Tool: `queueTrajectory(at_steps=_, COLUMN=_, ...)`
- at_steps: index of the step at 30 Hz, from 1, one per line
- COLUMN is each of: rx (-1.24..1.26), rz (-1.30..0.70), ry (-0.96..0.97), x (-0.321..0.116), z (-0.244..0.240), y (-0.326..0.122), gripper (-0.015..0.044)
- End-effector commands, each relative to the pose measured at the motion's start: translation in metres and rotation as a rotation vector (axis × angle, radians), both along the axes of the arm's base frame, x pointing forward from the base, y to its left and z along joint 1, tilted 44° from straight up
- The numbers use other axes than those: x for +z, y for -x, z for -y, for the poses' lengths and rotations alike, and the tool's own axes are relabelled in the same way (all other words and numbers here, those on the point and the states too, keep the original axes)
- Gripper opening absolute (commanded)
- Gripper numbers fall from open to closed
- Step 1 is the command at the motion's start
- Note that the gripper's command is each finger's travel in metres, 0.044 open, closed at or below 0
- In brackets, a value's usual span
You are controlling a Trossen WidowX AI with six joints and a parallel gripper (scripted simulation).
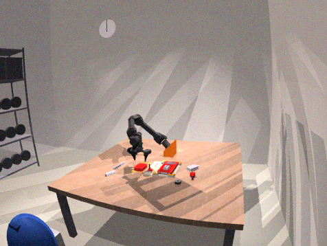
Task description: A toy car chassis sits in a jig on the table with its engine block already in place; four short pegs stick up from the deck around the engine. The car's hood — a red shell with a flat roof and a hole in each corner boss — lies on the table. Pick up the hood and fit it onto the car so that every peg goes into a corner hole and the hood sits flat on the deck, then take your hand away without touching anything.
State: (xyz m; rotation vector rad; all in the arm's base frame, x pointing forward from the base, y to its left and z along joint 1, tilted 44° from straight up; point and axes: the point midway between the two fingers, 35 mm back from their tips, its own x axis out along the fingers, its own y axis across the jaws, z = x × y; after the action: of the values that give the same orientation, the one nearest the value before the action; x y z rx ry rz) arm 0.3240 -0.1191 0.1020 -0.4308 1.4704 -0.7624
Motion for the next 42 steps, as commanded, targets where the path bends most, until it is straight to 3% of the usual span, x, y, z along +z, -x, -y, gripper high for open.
queueTrajectory(at_steps=1, rx=0.0, rz=-0.01, ry=0.004, x=-0.003, z=0.003, y=0.002, gripper=0.044)
queueTrajectory(at_steps=42, rx=0.0, rz=-0.01, ry=0.006, x=-0.02, z=0.02, y=0.005, gripper=0.044)
